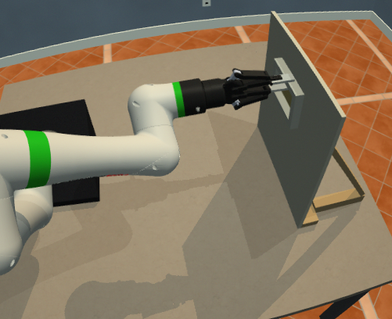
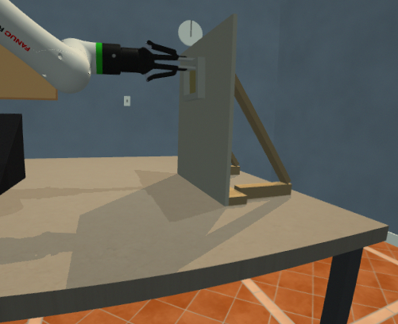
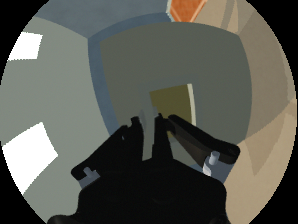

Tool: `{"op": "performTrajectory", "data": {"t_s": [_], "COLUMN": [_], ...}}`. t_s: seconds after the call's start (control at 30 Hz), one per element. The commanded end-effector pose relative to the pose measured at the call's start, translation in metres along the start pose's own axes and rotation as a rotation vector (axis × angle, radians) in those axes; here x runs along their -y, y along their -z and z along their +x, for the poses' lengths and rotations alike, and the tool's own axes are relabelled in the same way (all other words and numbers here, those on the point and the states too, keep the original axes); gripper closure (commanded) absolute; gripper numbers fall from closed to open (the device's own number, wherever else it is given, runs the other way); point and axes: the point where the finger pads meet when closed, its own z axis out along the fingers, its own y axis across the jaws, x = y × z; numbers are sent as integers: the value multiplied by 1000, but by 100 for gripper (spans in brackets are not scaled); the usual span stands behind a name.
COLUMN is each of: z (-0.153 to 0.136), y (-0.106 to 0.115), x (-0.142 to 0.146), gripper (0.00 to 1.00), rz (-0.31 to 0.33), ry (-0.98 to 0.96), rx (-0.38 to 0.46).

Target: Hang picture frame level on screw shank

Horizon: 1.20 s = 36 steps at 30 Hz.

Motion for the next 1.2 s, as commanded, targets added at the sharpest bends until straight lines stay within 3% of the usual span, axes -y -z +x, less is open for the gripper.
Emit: {"op": "performTrajectory", "data": {"t_s": [0.0, 0.3, 0.33, 1.17], "z": [0, 0, 0, 0], "y": [0, 0, 0, 0], "x": [0, 0, 0, 0], "gripper": [100, 100, 71, 71], "rz": [0, 0, 0, 0], "ry": [0, 0, 0, 0], "rx": [0, 0, 0, 0]}}
